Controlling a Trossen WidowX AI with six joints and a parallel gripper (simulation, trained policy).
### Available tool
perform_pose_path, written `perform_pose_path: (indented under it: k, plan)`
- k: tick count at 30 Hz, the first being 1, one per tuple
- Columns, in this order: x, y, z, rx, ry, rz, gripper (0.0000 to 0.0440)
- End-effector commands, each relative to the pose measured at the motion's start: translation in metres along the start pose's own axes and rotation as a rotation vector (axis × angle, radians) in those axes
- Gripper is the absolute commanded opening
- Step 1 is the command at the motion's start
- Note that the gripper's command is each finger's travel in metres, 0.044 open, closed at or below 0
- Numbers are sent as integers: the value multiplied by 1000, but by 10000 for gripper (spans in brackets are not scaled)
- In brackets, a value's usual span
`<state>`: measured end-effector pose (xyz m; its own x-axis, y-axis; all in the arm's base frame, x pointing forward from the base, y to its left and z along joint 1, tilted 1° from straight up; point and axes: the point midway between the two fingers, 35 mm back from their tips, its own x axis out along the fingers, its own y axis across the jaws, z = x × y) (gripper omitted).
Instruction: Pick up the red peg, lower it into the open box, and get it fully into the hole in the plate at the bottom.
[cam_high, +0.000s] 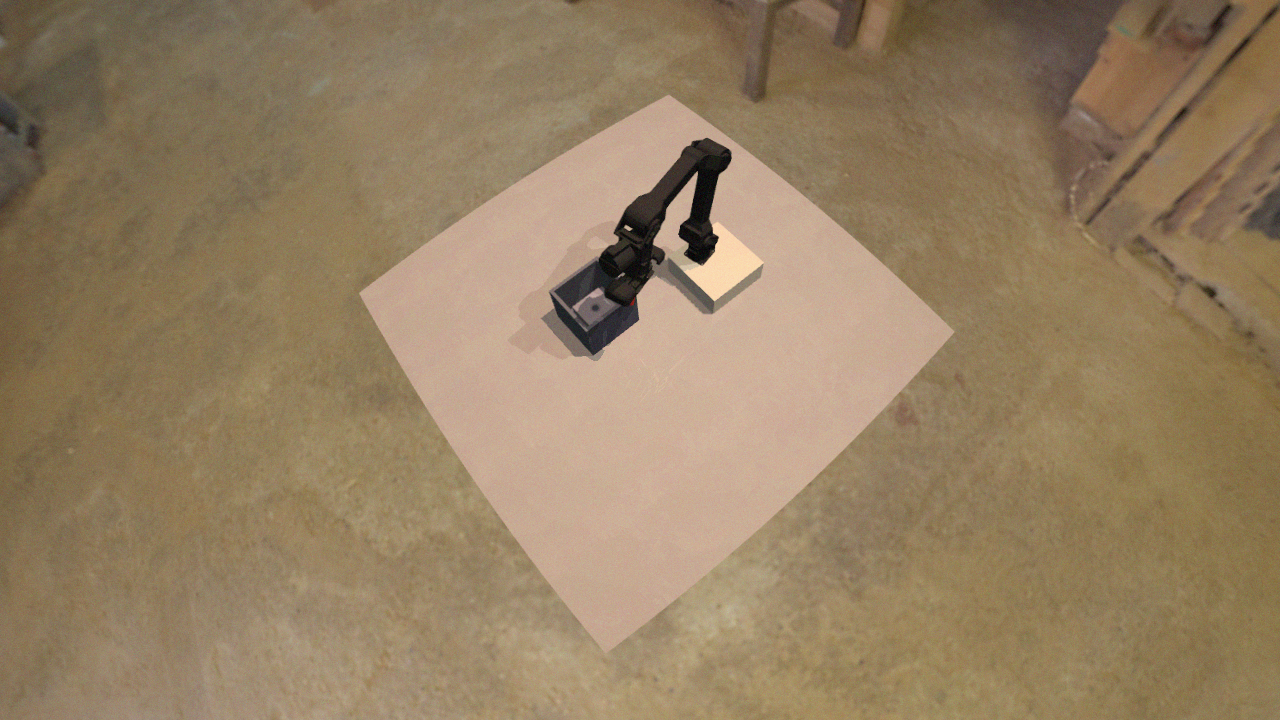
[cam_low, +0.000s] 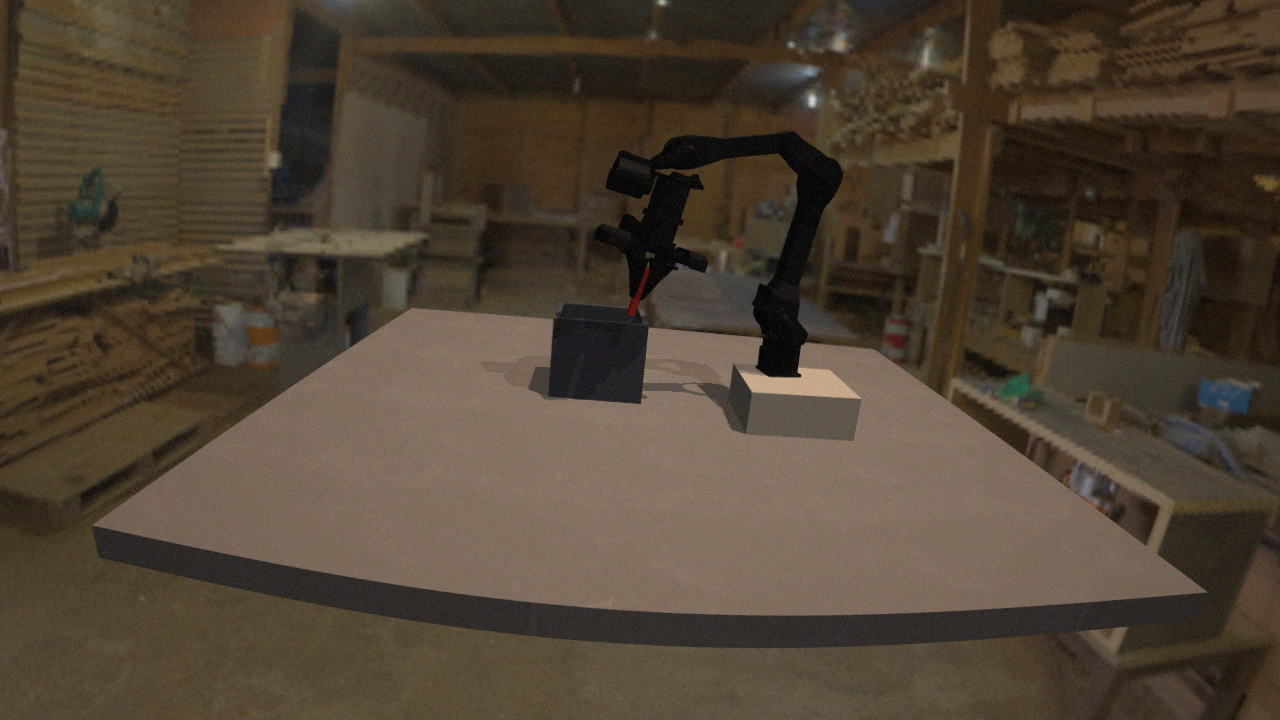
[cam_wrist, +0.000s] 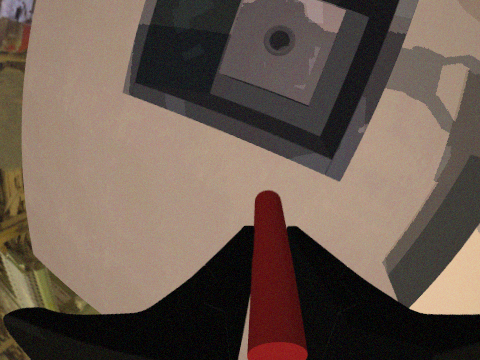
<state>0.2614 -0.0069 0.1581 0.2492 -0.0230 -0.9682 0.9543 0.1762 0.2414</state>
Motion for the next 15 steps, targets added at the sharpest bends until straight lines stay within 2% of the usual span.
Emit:
perform_pose_path:
  k: [1, 15]
  plan:
    - [-1, 1, 10, 3, -16, -10, 0]
    - [7, 0, 48, 16, -34, -55, 0]
